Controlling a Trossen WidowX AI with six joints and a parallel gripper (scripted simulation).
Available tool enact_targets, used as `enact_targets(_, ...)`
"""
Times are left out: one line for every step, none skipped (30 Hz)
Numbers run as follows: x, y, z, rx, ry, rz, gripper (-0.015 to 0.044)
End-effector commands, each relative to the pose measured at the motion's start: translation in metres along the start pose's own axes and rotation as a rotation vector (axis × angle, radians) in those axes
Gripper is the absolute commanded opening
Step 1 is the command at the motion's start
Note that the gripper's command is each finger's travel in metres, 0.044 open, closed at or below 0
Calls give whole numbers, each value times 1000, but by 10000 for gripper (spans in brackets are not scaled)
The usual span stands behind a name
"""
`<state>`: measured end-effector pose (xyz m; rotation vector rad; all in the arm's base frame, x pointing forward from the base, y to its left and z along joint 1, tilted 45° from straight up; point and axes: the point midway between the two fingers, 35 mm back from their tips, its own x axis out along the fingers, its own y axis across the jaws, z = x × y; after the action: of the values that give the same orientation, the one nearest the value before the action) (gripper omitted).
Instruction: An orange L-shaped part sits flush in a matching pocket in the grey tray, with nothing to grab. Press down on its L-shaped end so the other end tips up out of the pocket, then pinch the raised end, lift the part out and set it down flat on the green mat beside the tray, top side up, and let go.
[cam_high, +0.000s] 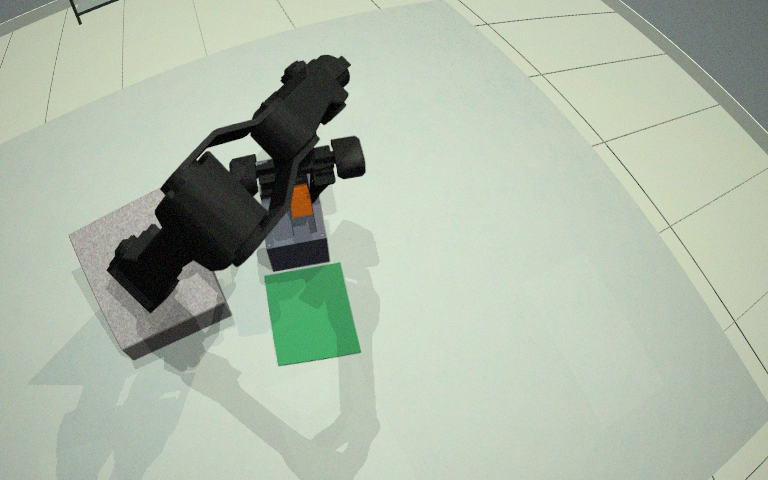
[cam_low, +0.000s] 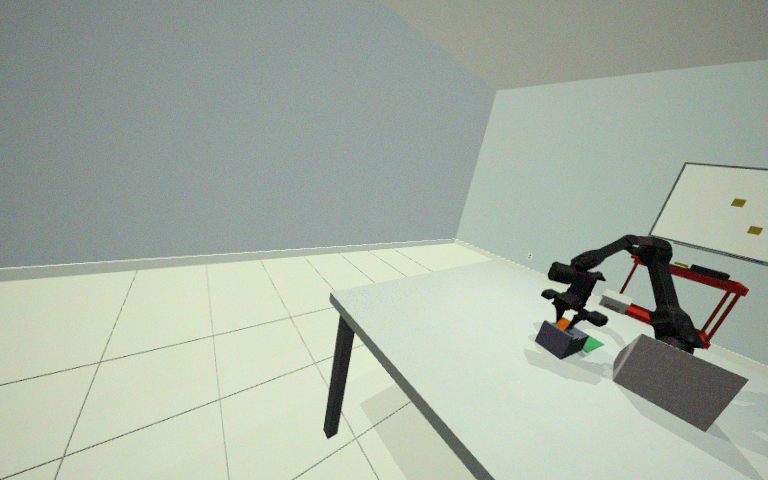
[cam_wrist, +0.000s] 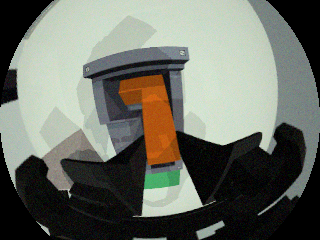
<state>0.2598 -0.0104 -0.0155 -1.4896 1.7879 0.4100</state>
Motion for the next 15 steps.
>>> enact_targets(0,0,0,3,-1,0,128)
enact_targets(0,0,0,3,-1,0,122)
enact_targets(0,0,0,3,-1,0,115)
enact_targets(0,0,0,3,-1,0,108)
enact_targets(0,0,0,3,-1,0,102)
enact_targets(0,0,0,3,-1,0,75)
enact_targets(0,0,0,3,-1,0,49)
enact_targets(0,0,0,3,-1,0,23)
enact_targets(0,0,0,3,-1,0,0)
enact_targets(0,0,0,3,-1,0,0)
enact_targets(0,0,0,3,-1,0,0)
enact_targets(0,0,0,3,-1,0,0)
enact_targets(-1,0,0,3,-1,0,0)
enact_targets(-1,0,0,3,0,0,0)
enact_targets(-2,0,0,2,0,0,0)
